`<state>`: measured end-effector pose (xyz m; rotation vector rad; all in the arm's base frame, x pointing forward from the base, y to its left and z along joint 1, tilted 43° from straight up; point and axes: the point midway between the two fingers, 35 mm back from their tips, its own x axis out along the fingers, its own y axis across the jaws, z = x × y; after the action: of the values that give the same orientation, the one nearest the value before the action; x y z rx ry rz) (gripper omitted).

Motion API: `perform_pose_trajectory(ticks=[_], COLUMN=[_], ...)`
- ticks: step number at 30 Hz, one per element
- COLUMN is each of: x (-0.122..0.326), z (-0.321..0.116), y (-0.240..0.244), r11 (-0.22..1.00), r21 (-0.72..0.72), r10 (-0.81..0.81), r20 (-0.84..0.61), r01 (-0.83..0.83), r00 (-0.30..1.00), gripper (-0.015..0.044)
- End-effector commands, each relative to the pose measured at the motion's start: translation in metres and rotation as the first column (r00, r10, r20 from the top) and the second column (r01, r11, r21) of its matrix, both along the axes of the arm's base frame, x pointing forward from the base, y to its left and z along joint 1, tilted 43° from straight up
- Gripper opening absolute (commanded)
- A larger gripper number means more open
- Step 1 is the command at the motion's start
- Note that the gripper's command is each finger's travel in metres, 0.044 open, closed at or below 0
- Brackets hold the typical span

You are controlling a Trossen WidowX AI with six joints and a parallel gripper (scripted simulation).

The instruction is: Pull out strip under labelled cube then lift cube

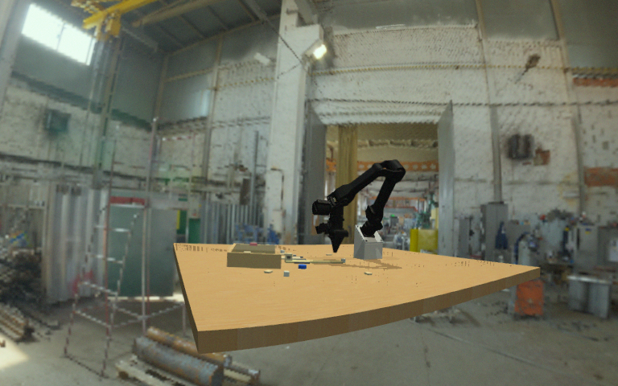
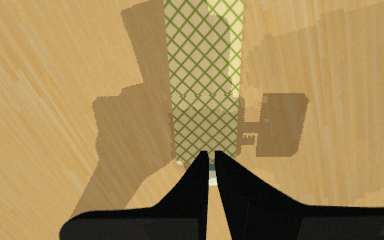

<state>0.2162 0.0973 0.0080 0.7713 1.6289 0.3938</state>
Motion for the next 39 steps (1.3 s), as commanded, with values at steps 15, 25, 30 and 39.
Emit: perform_pose_trajectory(ticks=[15, 25, 30, 39], x=[0.063, 0.098, 0.115, 0.146], z=[-0.005, -0.008, -0.009, -0.012], y=[-0.013, -0.02, -0.024, -0.032], r11=[0.999, 0.999, 0.999, 0.999], r21=[-0.004, -0.005, -0.005, -0.005], r10=[-0.032, -0.032, -0.032, -0.032], r20=[-0.031, -0.029, -0.028, -0.026], r01=[0.032, 0.032, 0.032, 0.032], r00=[0.999, 0.999, 0.999, 0.999], gripper=[0.044, 0.044, 0.044, 0.044])
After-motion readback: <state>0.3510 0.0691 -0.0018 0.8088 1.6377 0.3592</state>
